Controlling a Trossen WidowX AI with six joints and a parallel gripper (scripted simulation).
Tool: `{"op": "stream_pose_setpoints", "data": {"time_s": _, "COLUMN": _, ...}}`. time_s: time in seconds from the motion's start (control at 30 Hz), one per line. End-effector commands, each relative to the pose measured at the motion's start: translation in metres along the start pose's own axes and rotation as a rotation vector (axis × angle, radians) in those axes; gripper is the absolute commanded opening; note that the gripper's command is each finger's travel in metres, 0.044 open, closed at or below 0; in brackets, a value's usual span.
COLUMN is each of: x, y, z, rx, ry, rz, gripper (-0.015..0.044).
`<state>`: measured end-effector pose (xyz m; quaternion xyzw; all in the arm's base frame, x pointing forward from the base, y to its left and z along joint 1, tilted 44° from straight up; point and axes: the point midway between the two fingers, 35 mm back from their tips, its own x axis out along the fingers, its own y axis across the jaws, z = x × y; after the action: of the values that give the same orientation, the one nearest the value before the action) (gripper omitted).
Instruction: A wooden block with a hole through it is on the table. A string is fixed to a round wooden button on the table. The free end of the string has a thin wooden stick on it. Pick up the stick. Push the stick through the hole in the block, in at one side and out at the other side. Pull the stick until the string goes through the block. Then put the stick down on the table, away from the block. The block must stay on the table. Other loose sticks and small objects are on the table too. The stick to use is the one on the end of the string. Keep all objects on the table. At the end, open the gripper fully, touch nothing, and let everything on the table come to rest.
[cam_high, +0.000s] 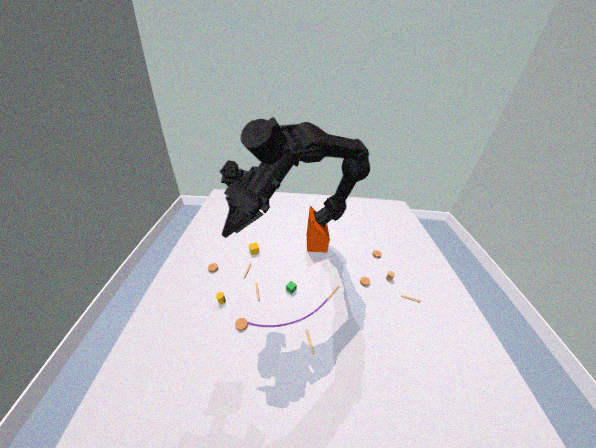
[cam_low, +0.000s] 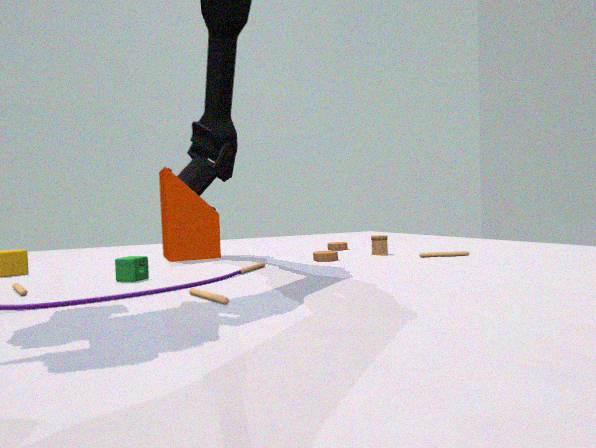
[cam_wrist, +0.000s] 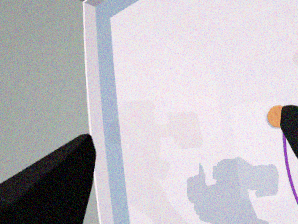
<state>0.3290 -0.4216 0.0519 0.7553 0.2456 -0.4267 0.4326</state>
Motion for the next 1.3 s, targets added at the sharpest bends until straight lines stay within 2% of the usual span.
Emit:
{"op": "stream_pose_setpoints", "data": {"time_s": 0.0, "x": 0.0, "y": 0.0, "z": 0.0, "rx": 0.0, "ry": 0.0, "rz": 0.0, "gripper": 0.0426}}
{"op": "stream_pose_setpoints", "data": {"time_s": 0.1, "x": 0.005, "y": -0.004, "z": -0.005, "rx": -0.067, "ry": 0.014, "rz": -0.012, "gripper": 0.044}}
{"op": "stream_pose_setpoints", "data": {"time_s": 0.43, "x": 0.068, "y": -0.075, "z": -0.078, "rx": -1.034, "ry": 0.286, "rz": -0.089, "gripper": 0.044}}
{"op": "stream_pose_setpoints", "data": {"time_s": 0.63, "x": 0.083, "y": -0.103, "z": -0.103, "rx": -1.351, "ry": 0.402, "rz": -0.063, "gripper": 0.044}}
{"op": "stream_pose_setpoints", "data": {"time_s": 0.97, "x": 0.099, "y": -0.153, "z": -0.142, "rx": -1.846, "ry": 0.603, "rz": 0.051, "gripper": 0.044}}
{"op": "stream_pose_setpoints", "data": {"time_s": 1.27, "x": 0.105, "y": -0.201, "z": -0.175, "rx": -2.264, "ry": 0.785, "rz": 0.243, "gripper": 0.044}}
